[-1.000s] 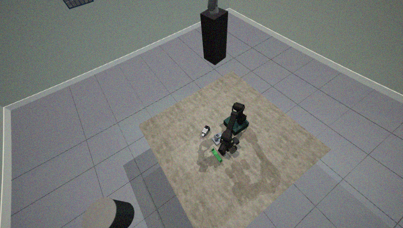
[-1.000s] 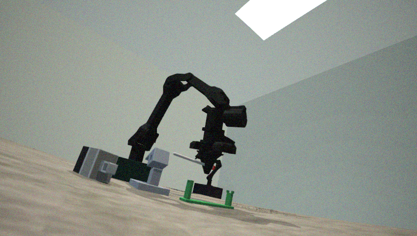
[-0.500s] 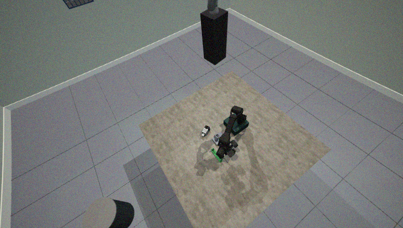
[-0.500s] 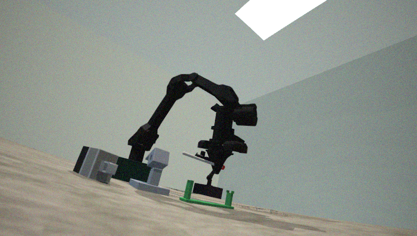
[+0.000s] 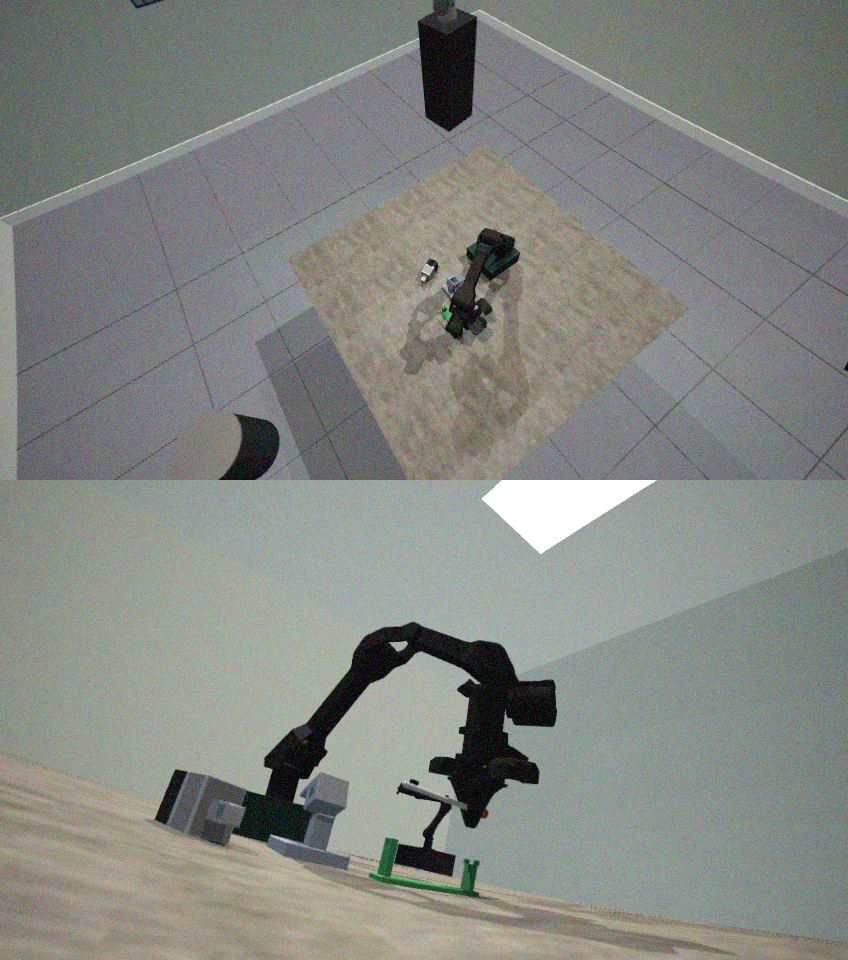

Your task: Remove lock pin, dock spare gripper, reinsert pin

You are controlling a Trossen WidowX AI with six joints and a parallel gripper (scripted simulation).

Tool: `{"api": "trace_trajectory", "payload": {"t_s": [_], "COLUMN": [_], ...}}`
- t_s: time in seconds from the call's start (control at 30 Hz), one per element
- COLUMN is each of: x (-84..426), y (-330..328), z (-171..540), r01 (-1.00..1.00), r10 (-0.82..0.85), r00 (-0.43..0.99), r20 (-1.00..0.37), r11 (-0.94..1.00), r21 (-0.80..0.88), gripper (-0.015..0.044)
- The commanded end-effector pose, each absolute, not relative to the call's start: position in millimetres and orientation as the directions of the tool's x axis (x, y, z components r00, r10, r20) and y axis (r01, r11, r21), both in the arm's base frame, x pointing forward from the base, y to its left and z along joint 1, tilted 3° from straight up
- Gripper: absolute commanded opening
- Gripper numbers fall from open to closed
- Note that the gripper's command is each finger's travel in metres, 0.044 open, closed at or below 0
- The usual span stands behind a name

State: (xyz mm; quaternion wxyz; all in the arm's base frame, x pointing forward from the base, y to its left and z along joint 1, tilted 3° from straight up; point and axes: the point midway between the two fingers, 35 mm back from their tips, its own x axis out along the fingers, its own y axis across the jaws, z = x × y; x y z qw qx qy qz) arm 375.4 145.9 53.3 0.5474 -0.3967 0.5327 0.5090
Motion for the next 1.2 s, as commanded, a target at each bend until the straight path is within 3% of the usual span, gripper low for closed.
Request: {"api": "trace_trajectory", "payload": {"t_s": [0.0, 0.4, 1.17], "x": [386.6, 413.5, 415.4], "y": [149.2, 157.4, 156.3], "z": [55.0, 54.5, 24.9], "r01": [-0.979, -0.978, -0.98], "r10": [0.137, 0.138, 0.139], "r00": [-0.08, -0.077, -0.071], "r20": [-0.987, -0.987, -0.988], "r11": [0.174, 0.18, 0.177], "r21": [0.103, 0.101, 0.095], "gripper": [0.0, 0.0, 0.0]}}
